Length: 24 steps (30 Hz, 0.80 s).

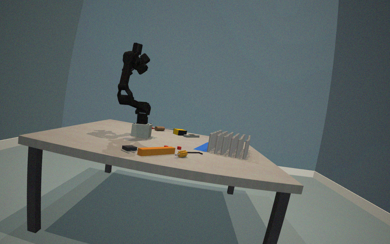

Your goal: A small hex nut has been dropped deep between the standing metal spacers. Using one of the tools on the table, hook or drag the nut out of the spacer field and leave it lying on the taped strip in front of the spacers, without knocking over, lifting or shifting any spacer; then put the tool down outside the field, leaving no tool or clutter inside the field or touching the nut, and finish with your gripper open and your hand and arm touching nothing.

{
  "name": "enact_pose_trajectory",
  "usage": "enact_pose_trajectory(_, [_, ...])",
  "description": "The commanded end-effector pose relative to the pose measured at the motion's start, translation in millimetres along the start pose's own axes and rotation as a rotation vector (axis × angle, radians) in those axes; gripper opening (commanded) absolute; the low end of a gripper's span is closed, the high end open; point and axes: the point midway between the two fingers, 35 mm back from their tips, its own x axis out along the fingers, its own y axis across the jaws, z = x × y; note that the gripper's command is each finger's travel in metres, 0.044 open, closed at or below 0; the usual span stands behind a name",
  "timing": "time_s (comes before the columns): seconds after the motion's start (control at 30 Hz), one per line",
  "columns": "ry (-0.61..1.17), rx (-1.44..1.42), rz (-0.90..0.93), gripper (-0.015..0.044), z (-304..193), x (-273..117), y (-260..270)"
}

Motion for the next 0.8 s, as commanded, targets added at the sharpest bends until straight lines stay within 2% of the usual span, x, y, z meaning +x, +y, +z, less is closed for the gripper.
enact_pose_trajectory(0.0, [-0.006, -0.008, 0.004, 0.0426, 0, 2, 2])
enact_pose_trajectory(0.2, [-0.206, -0.265, 0.114, 0.044, 11, 74, 60])
enact_pose_trajectory(0.43, [-0.493, -0.574, 0.157, 0.044, 68, 139, 134])
enact_pose_trajectory(0.63, [-0.75, -0.813, 0.107, 0.044, 147, 163, 187])
enact_pose_trajectory(0.77, [-0.909, -0.872, 0.054, 0.044, 189, 153, 205])
